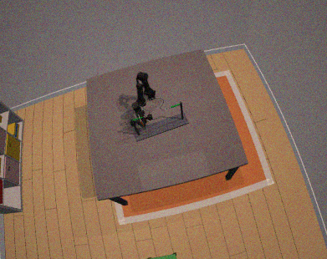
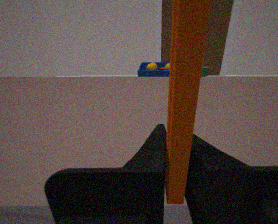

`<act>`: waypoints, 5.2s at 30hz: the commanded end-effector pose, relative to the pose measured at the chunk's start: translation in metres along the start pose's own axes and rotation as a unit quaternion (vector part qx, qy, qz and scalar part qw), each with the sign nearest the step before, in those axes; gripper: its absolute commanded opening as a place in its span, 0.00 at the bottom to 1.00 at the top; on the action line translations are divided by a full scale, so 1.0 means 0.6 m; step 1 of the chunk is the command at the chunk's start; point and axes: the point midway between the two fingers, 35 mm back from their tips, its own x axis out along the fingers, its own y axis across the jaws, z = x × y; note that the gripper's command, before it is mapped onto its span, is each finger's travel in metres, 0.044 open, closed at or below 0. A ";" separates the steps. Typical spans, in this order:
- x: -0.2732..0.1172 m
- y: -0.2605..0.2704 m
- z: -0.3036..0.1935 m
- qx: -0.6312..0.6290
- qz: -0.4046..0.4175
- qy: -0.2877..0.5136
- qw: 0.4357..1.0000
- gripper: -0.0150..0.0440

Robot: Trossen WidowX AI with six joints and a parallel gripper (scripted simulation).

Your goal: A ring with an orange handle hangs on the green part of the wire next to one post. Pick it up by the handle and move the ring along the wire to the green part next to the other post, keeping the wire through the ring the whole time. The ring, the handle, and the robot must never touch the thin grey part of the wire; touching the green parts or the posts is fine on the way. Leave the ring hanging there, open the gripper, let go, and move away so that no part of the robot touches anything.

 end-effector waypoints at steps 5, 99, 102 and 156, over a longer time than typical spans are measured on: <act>-0.001 0.001 0.007 -0.001 0.001 -0.005 1.000 0.00; -0.009 0.219 0.047 0.254 0.044 0.012 0.966 0.00; -0.015 0.230 0.053 0.275 0.051 0.026 0.960 0.00; -0.127 0.321 0.200 0.540 0.207 0.203 0.790 0.00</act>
